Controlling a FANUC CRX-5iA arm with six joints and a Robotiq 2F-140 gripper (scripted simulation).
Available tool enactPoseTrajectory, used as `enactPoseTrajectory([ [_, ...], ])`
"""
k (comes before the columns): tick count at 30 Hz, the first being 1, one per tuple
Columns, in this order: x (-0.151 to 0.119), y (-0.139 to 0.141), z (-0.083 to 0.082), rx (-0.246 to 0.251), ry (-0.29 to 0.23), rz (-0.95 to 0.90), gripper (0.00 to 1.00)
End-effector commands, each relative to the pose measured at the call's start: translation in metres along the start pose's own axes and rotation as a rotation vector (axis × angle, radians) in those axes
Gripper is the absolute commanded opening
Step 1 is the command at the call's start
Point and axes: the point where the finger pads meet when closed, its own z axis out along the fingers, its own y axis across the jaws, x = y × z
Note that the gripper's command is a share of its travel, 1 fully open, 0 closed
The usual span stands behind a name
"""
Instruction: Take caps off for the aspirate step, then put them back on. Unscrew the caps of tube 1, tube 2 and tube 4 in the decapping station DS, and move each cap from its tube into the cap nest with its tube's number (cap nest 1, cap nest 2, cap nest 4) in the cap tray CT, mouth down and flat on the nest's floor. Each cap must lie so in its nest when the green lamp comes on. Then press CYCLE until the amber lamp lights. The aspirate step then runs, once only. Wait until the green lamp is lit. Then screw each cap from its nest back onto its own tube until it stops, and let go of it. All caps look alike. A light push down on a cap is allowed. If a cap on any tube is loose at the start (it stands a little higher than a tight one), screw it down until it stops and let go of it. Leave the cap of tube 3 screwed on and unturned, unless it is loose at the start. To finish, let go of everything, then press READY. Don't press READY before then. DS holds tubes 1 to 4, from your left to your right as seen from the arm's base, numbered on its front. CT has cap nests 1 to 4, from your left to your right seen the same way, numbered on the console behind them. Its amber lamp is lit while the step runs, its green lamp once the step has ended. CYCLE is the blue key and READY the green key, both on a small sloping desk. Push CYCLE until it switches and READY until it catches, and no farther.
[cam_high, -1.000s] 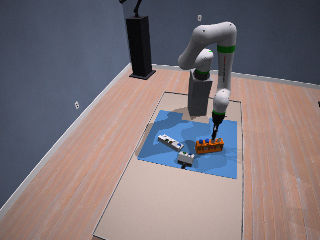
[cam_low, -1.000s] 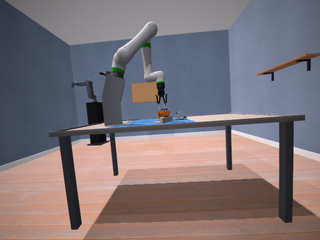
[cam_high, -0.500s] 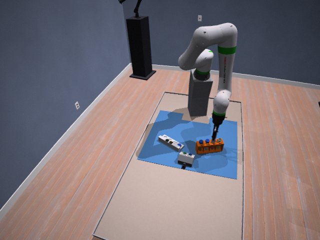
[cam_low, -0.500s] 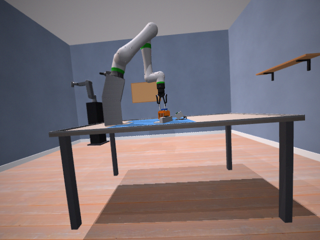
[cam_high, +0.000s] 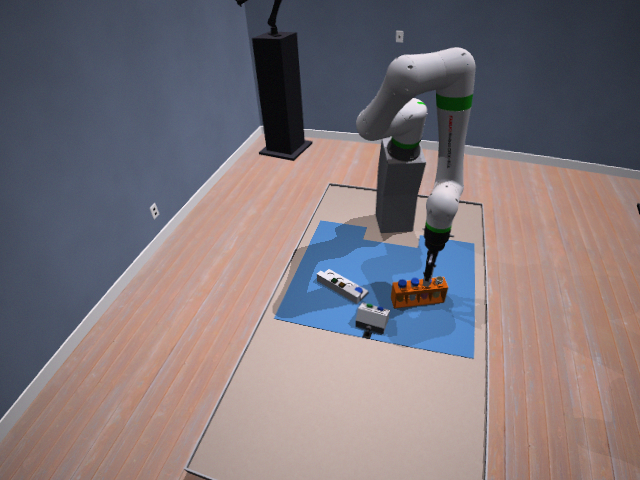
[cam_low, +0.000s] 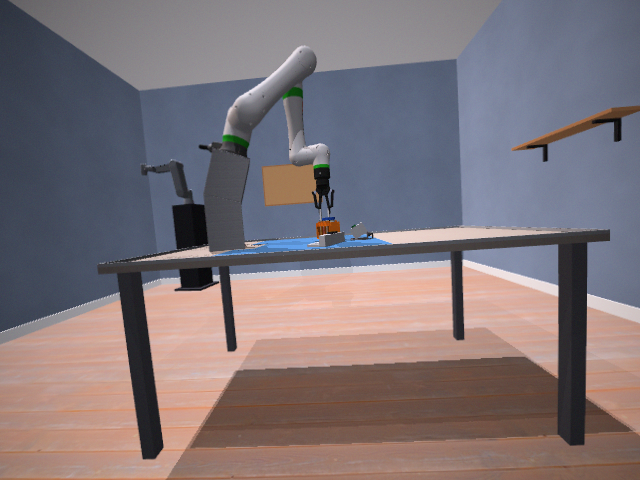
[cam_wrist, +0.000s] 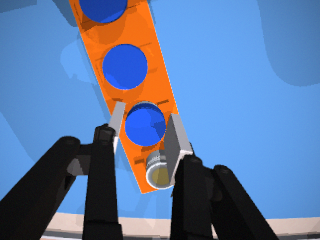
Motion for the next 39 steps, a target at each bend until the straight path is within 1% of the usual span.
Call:
enactPoseTrajectory([
  [1,0.0,-0.0001,0.0001,0.001,0.0,0.0,0.0],
  [13,0.0,-0.0001,0.0001,0.001,0.0,0.0,0.0],
  [24,0.0,-0.0001,-0.0002,0.001,0.0,-0.55,0.0],
  [26,0.0,-0.0001,-0.0002,0.001,0.0,-0.55,0.0],
  [36,0.0,-0.0001,-0.0005,0.0,0.0,-1.047,0.0],
  [39,0.0,-0.0001,-0.0005,0.0,0.0,-1.047,0.0],
])
